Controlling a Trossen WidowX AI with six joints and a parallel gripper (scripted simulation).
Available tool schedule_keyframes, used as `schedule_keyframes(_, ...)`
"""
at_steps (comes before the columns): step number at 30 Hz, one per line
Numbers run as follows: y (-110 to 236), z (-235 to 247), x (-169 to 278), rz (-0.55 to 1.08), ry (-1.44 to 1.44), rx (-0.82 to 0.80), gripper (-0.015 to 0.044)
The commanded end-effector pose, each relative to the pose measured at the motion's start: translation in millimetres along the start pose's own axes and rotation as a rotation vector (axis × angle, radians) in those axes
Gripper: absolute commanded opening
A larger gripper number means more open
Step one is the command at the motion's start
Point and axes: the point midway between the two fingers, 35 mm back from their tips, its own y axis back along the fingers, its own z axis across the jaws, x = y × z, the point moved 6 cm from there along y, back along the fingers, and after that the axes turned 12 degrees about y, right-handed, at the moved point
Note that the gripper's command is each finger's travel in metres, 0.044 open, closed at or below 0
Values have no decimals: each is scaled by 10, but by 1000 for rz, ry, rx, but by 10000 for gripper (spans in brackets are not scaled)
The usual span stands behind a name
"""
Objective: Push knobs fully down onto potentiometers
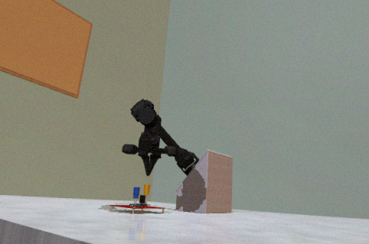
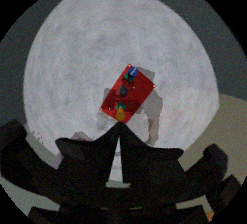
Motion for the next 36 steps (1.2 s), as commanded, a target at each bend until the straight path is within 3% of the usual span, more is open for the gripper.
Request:
schedule_keyframes(1,-42,13,7,5,8,3,0)
schedule_keyframes(36,-272,11,10,5,8,4,0)
